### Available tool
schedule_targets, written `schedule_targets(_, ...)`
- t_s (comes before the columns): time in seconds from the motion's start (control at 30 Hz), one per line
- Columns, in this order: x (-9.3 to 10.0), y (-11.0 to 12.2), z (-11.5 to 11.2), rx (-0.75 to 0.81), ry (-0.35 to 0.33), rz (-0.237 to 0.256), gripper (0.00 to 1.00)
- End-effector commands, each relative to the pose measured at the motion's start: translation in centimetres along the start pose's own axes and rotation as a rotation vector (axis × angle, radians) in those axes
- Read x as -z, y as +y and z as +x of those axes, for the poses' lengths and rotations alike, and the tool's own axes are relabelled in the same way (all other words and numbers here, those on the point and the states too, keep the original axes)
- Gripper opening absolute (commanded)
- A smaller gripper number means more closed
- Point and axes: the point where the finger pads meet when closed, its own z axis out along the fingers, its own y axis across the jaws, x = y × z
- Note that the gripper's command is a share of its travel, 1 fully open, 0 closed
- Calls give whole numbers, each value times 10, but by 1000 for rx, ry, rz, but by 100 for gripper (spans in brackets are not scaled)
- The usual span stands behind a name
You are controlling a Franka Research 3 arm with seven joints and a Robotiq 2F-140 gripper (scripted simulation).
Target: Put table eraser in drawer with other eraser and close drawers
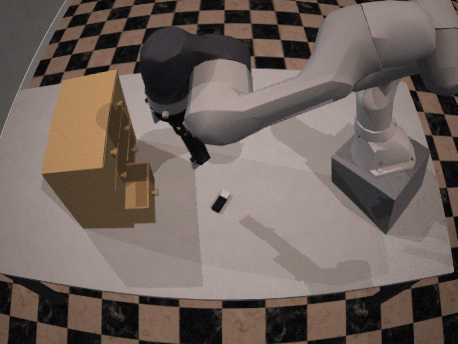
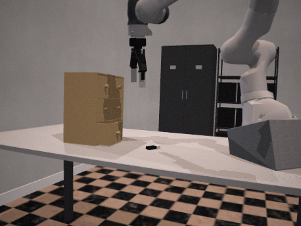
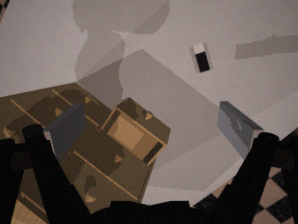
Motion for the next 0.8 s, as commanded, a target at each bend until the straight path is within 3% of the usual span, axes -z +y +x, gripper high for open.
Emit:
schedule_targets(0.0, -1, -7, -5, 173, -21, 41, 100)
schedule_targets(0.77, -25, -16, -26, 862, -16, 258, 100)
